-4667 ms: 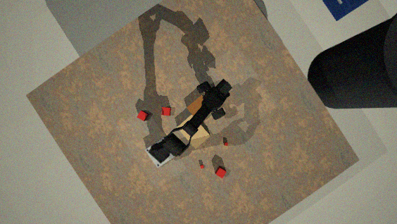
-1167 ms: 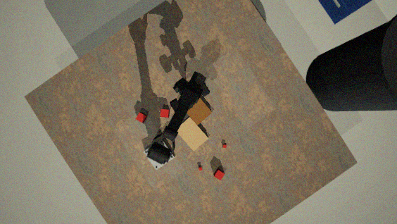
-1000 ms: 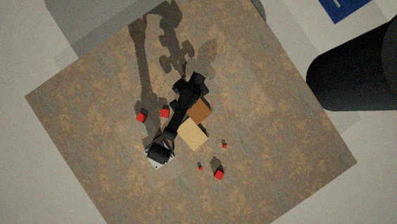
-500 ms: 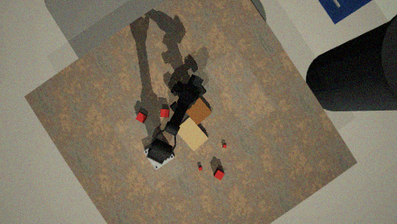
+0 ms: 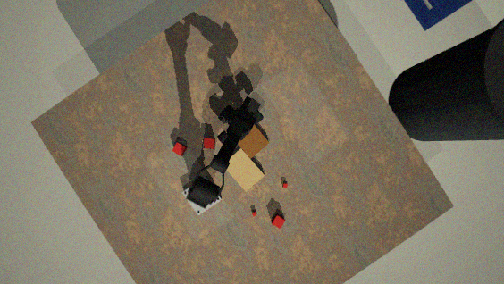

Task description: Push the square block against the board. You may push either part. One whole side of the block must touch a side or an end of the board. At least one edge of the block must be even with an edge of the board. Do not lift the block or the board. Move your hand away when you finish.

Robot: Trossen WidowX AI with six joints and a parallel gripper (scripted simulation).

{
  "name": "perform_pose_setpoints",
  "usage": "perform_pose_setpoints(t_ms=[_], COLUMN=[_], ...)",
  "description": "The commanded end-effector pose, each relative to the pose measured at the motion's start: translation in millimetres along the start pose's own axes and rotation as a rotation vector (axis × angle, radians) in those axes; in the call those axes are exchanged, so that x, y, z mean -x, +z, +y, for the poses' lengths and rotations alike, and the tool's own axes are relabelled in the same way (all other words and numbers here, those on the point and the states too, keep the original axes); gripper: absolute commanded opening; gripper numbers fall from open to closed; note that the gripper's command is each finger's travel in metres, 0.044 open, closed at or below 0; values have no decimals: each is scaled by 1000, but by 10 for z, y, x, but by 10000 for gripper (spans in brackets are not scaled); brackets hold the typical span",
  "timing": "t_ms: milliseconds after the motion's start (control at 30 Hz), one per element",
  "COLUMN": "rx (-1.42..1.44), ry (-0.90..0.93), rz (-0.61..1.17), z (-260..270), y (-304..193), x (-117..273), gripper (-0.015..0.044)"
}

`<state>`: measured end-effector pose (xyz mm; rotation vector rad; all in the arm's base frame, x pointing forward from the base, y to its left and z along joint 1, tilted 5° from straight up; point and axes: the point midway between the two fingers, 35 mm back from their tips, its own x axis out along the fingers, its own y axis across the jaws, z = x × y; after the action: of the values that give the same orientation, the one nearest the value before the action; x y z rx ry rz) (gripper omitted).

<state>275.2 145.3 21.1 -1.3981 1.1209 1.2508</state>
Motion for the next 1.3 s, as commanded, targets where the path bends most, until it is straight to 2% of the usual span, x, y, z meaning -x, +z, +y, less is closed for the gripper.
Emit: perform_pose_setpoints(t_ms=[0, 1267], rx=[5, 5], ry=[-5, -5], rz=[2, 4], z=[-8, -18], y=[-37, -306], x=[6, 6], gripper=[0, 0])
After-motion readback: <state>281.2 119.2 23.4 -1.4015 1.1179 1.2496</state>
